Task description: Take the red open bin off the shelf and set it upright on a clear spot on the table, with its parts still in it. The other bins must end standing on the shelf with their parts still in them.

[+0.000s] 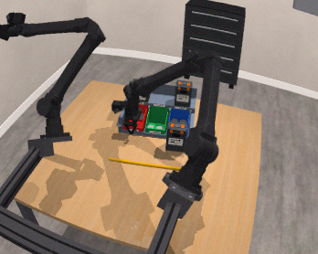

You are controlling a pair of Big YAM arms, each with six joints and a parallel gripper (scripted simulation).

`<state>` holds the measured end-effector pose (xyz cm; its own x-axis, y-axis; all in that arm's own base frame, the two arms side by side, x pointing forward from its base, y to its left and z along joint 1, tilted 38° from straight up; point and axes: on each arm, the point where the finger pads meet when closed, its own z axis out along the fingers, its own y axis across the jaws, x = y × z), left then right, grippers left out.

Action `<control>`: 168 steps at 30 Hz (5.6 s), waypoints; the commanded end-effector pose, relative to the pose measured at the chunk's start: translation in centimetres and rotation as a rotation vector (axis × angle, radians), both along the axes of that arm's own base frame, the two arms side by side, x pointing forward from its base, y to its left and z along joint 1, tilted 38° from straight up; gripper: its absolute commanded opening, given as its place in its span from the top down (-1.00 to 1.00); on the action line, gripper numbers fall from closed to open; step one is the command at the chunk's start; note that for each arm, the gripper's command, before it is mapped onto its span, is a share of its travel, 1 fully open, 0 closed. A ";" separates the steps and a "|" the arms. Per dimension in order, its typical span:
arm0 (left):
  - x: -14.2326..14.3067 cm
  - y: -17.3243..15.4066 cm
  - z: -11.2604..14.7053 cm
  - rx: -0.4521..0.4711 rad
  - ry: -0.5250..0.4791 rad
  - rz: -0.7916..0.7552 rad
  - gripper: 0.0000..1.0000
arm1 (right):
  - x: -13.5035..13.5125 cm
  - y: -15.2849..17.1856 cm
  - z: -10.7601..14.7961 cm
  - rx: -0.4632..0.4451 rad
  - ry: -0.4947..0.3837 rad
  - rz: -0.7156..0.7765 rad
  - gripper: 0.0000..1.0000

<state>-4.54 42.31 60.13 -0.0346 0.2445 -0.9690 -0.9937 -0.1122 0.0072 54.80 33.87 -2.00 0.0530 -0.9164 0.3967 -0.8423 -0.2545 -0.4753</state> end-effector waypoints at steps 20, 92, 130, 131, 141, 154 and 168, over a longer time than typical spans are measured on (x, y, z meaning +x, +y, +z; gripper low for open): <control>-0.3 -1.4 3.7 0.052 -0.001 0.006 -1.00 | 1.4 1.1 1.8 0.028 -0.028 0.005 -0.81; -0.3 -1.4 3.7 0.052 -0.001 0.006 -1.00 | -1.0 1.2 1.6 0.009 -0.011 0.014 1.00; -0.3 -1.4 3.7 0.052 -0.001 0.006 -1.00 | -1.5 1.5 2.2 0.009 -0.012 0.015 1.00; -0.3 -1.4 3.7 0.052 -0.001 0.006 -1.00 | -1.5 1.5 2.2 0.009 -0.012 0.015 1.00; -0.3 -1.4 3.7 0.052 -0.001 0.006 -1.00 | -1.8 1.6 2.6 0.009 -0.012 0.015 1.00; -0.3 -1.4 3.7 0.052 -0.001 0.006 -1.00 | -2.0 1.8 3.0 0.009 -0.012 0.015 1.00; -0.3 -1.4 3.7 0.052 -0.001 0.006 -1.00 | -2.3 1.9 3.3 0.009 -0.012 0.015 1.00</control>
